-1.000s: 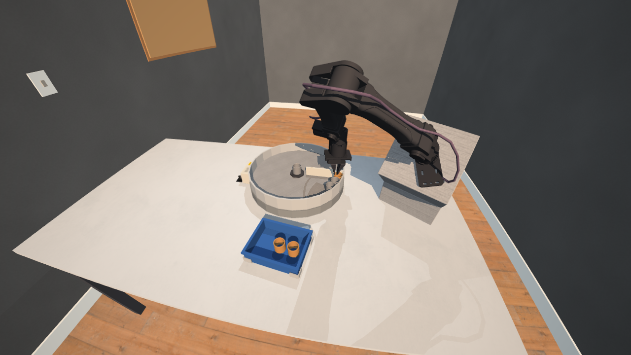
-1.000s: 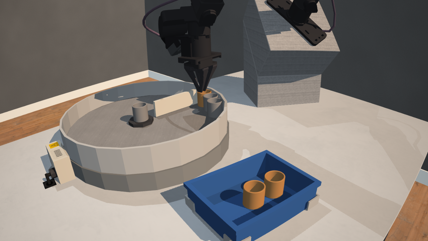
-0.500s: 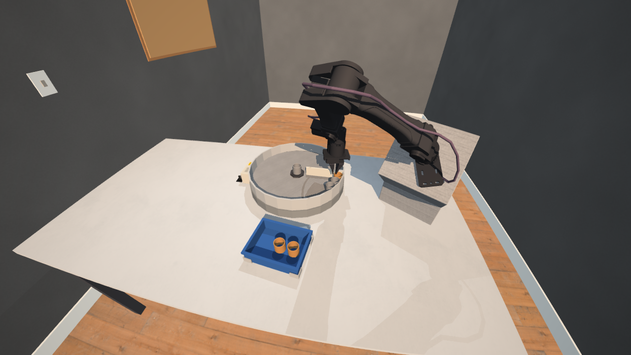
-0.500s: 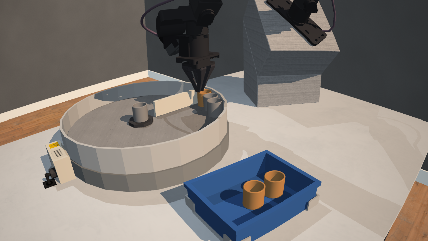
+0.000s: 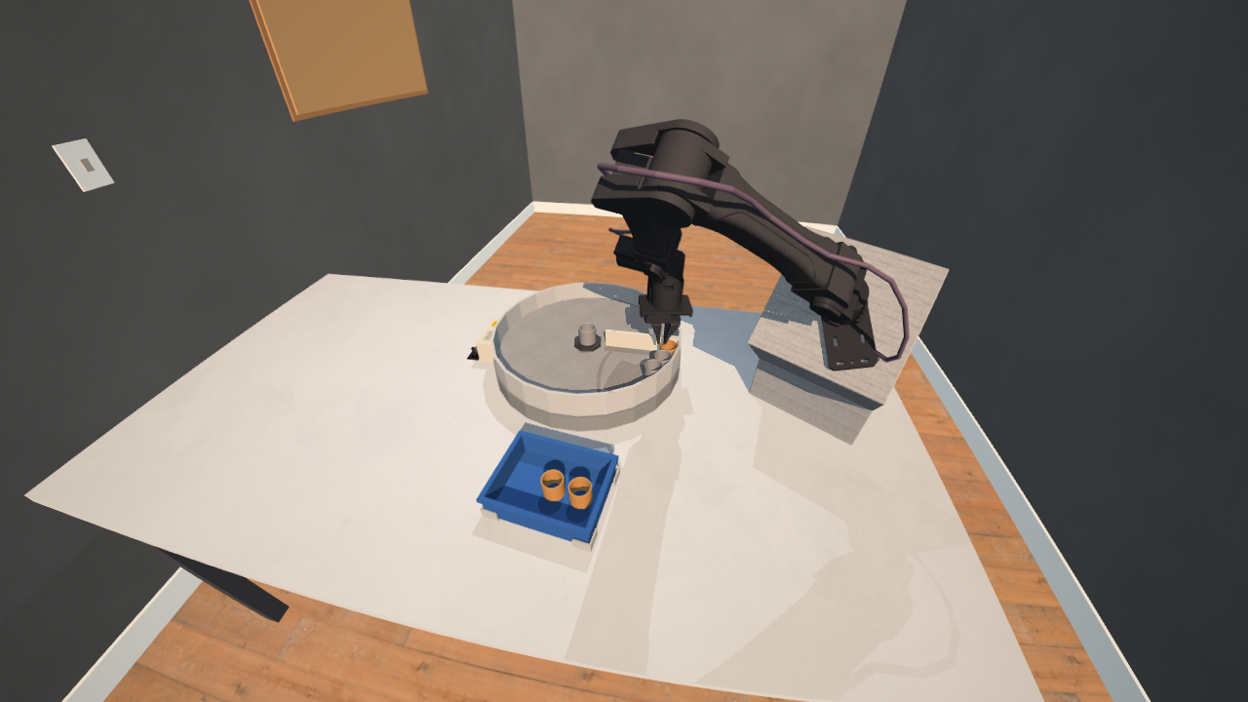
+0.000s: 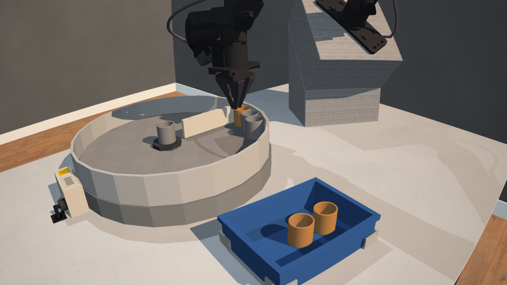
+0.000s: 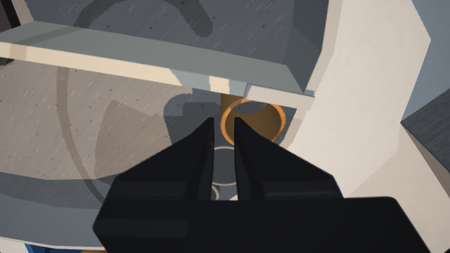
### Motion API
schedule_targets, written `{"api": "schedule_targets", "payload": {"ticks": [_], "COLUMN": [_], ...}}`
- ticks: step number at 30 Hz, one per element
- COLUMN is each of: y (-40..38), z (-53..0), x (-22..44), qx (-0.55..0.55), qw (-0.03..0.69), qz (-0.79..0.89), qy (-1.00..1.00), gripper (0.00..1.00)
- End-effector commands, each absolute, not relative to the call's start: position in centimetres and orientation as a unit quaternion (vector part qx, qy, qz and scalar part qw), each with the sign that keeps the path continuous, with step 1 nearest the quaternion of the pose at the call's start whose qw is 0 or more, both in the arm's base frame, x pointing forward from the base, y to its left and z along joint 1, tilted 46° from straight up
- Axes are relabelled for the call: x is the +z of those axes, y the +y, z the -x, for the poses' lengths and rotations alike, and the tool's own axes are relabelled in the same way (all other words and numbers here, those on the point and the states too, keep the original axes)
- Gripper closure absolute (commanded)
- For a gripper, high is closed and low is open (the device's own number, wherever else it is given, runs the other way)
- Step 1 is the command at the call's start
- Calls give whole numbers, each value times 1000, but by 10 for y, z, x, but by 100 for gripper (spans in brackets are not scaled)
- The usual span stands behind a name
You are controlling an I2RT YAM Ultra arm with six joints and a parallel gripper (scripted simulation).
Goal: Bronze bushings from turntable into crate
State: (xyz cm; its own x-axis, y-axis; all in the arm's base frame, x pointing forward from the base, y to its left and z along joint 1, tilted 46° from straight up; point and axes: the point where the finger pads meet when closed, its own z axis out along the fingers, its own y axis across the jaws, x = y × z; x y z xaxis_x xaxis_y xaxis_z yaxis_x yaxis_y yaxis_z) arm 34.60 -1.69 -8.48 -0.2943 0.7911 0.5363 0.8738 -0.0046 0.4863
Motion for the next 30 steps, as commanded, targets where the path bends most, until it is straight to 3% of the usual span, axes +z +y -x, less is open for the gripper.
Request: {"api": "schedule_targets", "payload": {"ticks": [1, 30], "y": [-24, -8], "z": [-357, -343], "x": [-73, -99], "qx": [-389, -387], "qw": [36, 60], "qz": [589, 602], "qy": [-707, -696], "gripper": [87, 87]}}
